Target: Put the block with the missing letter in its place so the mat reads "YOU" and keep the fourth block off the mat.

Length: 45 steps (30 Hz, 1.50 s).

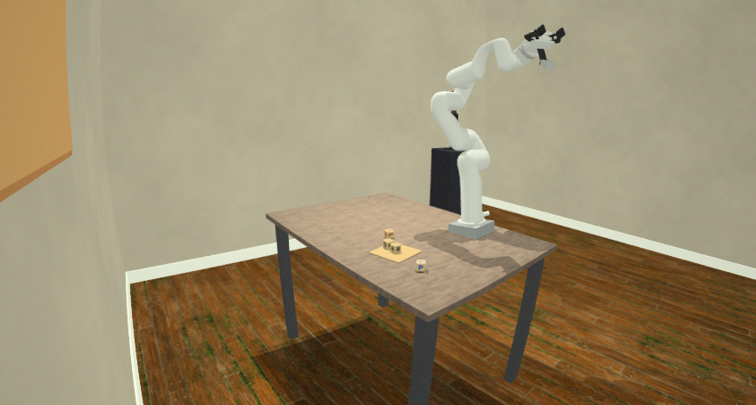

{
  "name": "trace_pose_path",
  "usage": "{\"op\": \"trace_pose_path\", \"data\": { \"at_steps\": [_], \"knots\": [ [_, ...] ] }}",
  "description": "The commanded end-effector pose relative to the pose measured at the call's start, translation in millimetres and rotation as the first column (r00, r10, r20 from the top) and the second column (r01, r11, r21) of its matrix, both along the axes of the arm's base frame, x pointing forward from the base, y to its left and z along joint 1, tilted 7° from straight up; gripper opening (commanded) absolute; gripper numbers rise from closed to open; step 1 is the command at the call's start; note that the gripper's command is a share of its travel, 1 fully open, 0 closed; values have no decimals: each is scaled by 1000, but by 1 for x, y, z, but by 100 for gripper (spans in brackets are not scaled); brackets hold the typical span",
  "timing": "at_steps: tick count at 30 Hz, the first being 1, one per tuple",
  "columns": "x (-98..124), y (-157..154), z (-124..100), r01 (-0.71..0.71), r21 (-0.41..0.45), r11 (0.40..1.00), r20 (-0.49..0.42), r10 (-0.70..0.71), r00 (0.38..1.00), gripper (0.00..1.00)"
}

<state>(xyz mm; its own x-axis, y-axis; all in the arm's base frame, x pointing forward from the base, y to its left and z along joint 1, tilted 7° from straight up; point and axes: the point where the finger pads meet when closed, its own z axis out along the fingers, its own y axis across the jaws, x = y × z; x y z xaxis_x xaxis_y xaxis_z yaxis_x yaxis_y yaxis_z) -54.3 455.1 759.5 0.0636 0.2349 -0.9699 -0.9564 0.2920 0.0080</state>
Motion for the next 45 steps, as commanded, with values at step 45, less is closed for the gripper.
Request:
{"op": "trace_pose_path", "data": {
  "at_steps": [45],
  "knots": [
    [295, 98, -194, 622, -615, 485, 240, -636, 733, 100]
  ]
}}
